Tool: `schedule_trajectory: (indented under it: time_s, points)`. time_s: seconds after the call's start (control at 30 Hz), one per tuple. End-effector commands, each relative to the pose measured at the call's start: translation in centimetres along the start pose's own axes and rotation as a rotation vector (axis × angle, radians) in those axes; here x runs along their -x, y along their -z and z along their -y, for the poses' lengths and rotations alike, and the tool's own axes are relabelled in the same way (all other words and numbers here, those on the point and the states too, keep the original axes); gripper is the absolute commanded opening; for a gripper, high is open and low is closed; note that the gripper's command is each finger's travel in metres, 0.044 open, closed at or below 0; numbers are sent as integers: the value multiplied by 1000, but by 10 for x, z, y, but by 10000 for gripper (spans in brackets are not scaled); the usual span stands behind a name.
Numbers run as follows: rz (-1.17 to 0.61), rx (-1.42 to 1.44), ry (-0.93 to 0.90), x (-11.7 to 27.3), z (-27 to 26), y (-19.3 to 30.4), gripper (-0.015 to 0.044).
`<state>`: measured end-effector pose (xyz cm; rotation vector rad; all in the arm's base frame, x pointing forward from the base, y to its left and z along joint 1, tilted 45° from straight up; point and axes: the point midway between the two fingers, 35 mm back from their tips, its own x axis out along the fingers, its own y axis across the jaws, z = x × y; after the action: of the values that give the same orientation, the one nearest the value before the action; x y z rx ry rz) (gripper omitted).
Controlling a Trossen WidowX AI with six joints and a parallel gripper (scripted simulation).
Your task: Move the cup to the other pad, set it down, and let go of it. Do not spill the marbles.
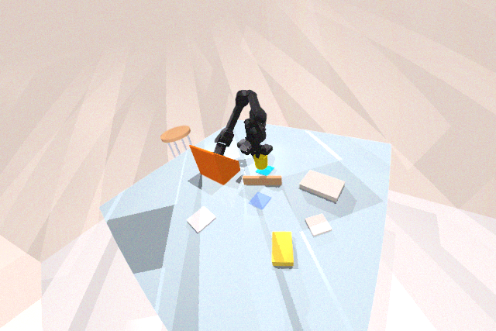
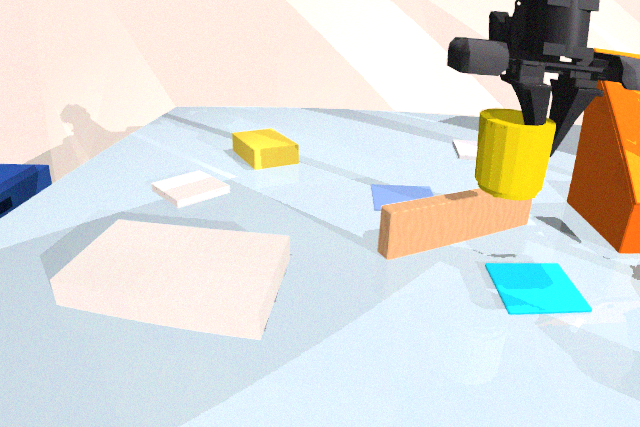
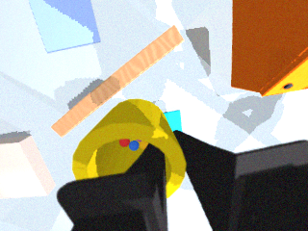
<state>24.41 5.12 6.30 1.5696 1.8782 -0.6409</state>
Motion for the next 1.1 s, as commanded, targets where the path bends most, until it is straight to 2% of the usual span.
schedule_trajectory:
  time_s: [0.0, 1.07]
  points:
    - [-3, -1, -6, 1, 3, 8, 0]
    - [-5, -2, -5, 2, 26, 54, 0]
